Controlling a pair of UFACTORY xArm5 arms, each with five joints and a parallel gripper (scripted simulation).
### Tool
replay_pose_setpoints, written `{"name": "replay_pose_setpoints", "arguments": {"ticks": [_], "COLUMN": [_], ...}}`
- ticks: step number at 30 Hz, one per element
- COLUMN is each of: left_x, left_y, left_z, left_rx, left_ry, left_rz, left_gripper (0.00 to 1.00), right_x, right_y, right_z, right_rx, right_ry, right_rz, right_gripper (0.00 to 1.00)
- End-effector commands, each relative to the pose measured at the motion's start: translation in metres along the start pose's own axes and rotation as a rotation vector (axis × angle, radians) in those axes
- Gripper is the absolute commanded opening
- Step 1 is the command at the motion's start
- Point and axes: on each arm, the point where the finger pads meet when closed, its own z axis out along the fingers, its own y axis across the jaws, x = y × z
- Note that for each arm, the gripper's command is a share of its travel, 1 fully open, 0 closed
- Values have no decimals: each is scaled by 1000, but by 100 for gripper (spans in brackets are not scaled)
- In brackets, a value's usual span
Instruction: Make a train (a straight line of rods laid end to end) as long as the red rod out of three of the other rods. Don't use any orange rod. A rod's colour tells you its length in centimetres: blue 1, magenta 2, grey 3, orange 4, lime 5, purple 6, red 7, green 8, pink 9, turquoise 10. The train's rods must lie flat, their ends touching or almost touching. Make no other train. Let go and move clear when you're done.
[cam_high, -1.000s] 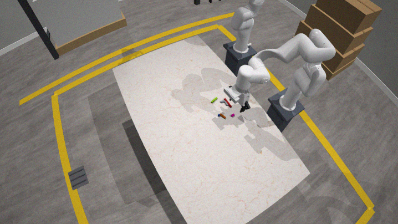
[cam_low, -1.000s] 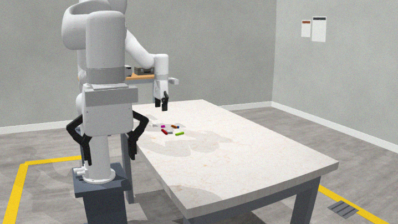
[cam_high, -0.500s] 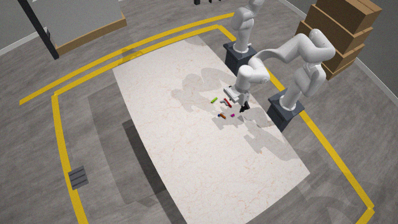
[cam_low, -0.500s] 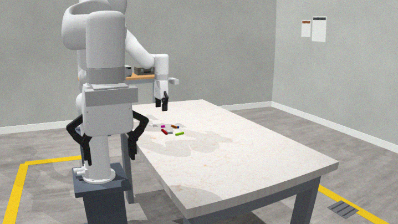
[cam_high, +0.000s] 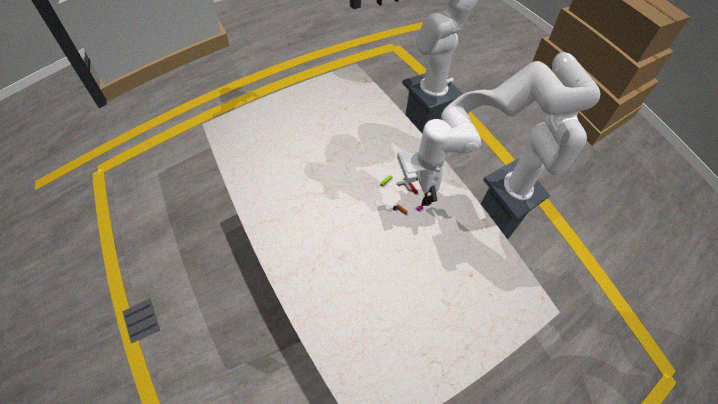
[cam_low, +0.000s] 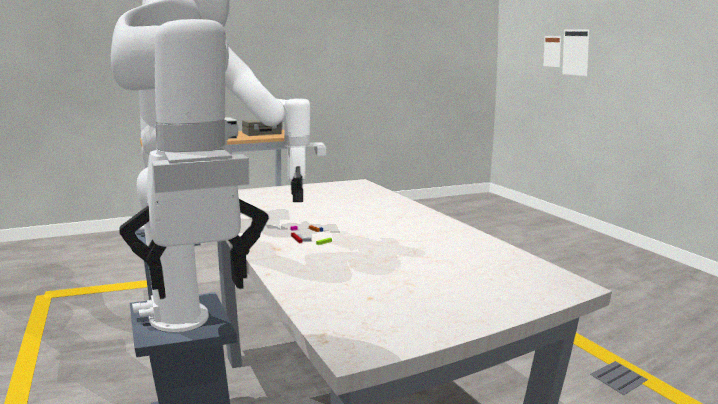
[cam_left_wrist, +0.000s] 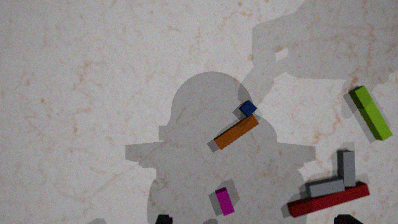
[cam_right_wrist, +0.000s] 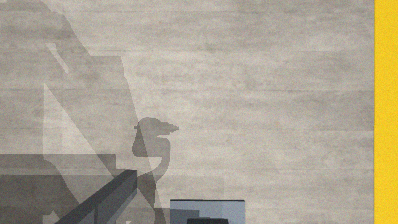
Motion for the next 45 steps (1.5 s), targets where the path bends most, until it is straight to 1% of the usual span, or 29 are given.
{"name": "replay_pose_setpoints", "arguments": {"ticks": [1, 3, 4, 18, 20, 21, 22, 31, 38, 39, 45], "left_x": [10, 10, 14, 32, 32, 35, 37, 48, 49, 49, 49], "left_y": [0, 0, 0, 1, 1, 1, 1, 2, 2, 2, 2], "left_z": [2, 2, 3, 11, 11, 13, 13, 19, 20, 20, 20], "left_rx": [0, 0, 0, 0, 0, 0, 0, 1, 1, 1, 1], "left_ry": [1, 1, 1, 1, 1, 1, 1, 1, 1, 1, 1], "left_rz": [168, 168, 246, 607, 607, 676, 707, 934, 960, 960, 960], "left_gripper": [100, 100, 100, 100, 100, 100, 100, 100, 100, 26, 26], "right_x": [1, 1, 1, 1, 1, 1, 1, 1, 1, 1, 1], "right_y": [0, 0, 0, 0, 0, 0, 0, 0, 0, 0, 0], "right_z": [-1, -1, -1, -1, -1, -1, -1, -1, -1, -1, -1], "right_rx": [0, 0, 0, 0, 0, 0, 0, 0, 0, 0, 0], "right_ry": [4, 4, 4, 4, 4, 4, 4, 4, 4, 4, 4], "right_rz": [0, 0, 0, 0, 0, 0, 0, 0, 0, 0, 0], "right_gripper": [100, 100, 100, 100, 100, 100, 100, 100, 100, 100, 100]}}
